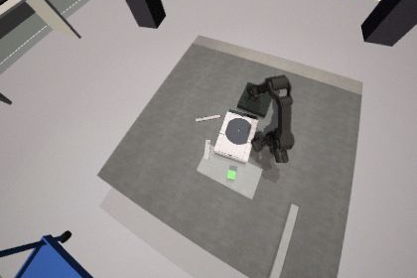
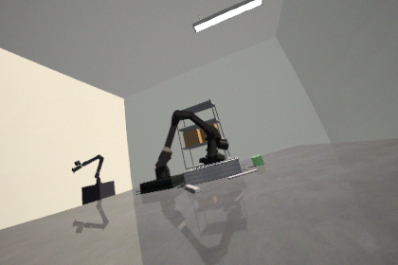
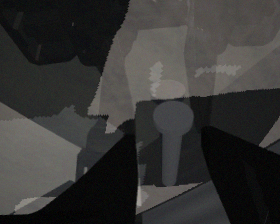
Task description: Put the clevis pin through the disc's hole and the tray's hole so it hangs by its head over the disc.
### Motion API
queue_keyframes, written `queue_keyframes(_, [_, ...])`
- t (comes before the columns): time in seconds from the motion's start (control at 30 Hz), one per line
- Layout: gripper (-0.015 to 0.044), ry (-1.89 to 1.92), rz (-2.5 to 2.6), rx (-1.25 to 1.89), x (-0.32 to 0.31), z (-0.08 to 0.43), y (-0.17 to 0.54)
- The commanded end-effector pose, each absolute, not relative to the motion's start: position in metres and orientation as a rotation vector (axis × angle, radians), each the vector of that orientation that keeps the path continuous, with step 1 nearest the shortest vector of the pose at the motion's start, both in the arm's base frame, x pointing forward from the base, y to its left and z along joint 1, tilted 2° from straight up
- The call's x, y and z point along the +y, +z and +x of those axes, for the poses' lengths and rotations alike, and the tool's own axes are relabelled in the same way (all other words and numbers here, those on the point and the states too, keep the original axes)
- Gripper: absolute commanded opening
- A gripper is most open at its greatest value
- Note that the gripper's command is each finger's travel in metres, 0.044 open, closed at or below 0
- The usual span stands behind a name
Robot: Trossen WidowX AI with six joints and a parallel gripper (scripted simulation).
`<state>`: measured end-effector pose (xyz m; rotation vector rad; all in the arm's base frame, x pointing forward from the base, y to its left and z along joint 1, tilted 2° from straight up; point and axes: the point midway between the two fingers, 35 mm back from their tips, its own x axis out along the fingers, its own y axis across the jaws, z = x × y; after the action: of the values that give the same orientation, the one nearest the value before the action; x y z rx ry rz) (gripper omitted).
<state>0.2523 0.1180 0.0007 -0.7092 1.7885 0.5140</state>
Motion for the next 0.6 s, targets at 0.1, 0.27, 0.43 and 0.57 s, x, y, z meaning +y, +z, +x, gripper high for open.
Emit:
queue_keyframes(0.1, [0.0022, 0.506, -0.71, 1.789, 0.1175, 0.2524, 0.0001])
queue_keyframes(0.27, [0.0, 0.506, -0.71, 1.789, 0.1175, 0.2524, 0.0001])
queue_keyframes(0.43, [0.0, 0.506, -0.71, 1.789, 0.1175, 0.2524, 0.0001])
queue_keyframes(0.57, [0.0, 0.508, -0.71, 1.788, 0.1175, 0.2523, 0.0055])
